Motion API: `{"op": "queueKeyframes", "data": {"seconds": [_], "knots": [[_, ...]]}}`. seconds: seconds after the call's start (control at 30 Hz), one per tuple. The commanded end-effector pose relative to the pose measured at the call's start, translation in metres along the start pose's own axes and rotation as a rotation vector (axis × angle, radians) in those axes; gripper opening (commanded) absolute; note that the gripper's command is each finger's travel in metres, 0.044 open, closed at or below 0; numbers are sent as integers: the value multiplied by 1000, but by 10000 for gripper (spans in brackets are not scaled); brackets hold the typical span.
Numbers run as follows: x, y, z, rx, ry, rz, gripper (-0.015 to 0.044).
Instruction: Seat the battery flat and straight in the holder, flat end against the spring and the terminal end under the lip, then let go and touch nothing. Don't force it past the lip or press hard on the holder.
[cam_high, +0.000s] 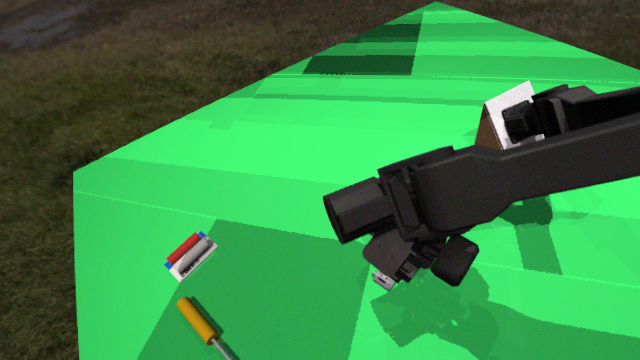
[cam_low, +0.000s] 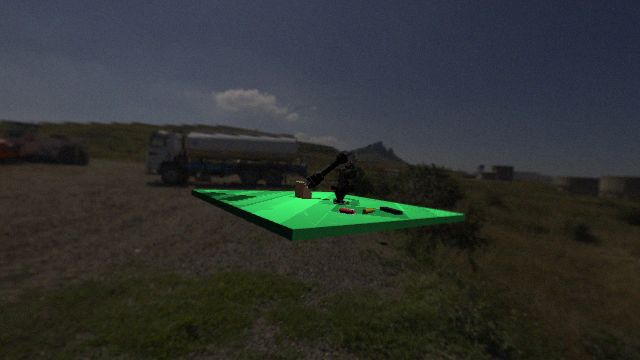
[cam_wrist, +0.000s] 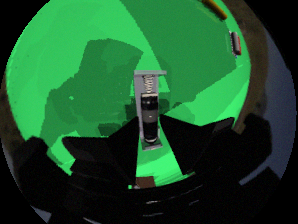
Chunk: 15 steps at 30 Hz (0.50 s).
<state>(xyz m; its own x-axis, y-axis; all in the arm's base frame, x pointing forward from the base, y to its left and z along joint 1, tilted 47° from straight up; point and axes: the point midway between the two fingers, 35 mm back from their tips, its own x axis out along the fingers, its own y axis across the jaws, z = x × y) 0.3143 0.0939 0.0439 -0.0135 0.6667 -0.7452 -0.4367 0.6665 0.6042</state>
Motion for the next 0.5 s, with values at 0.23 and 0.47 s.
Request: {"op": "queueKeyframes", "data": {"seconds": [0.23, 0.47], "knots": [[-15, -1, 0, 0, 0, 0, 166], [-18, -2, -2, 9, 5, 2, 218]]}}
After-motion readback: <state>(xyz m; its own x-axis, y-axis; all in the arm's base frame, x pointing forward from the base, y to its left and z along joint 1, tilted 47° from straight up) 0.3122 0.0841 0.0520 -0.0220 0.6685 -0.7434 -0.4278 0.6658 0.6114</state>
